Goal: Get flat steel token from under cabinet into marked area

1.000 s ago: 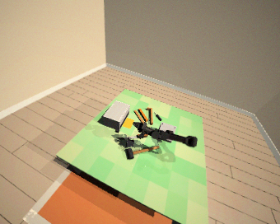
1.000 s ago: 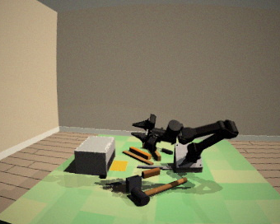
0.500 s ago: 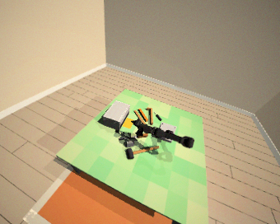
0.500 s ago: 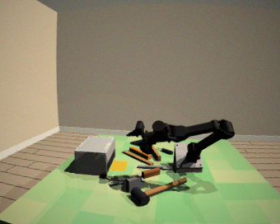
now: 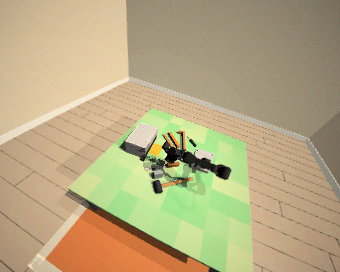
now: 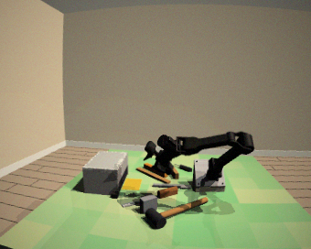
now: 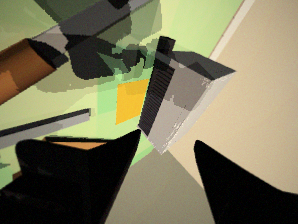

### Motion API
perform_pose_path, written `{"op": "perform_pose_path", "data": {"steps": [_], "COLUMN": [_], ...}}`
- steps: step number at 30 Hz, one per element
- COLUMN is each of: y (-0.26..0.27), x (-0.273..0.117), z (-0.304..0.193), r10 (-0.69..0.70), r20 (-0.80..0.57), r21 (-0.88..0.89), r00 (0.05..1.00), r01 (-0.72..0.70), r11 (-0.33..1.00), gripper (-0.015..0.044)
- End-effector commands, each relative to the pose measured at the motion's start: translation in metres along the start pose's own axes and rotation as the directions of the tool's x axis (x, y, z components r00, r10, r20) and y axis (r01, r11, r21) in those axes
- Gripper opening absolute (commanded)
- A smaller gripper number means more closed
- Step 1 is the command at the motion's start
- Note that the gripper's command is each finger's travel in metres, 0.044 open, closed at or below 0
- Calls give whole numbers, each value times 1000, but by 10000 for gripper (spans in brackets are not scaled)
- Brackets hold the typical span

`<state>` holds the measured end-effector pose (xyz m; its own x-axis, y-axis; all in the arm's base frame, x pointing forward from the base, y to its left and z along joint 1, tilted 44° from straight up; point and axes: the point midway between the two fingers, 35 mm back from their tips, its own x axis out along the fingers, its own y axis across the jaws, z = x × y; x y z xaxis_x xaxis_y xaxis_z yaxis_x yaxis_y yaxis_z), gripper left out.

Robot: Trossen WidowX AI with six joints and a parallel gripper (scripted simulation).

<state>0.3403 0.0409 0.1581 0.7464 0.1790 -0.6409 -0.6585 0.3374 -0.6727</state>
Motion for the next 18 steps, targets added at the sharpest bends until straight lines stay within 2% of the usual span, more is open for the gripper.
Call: {"op": "perform_pose_path", "data": {"steps": [1, 9, 18], "y": [12, 44, 76], "x": [5, 10, 6], "z": [-5, -18, -28], "r10": [92, 302, 505], "r20": [2, 12, 60], "r21": [52, 176, 332], "r00": [996, 953, 861], "r01": [-92, -299, -494], "r11": [994, 938, 804], "gripper": [270, 270, 270]}}
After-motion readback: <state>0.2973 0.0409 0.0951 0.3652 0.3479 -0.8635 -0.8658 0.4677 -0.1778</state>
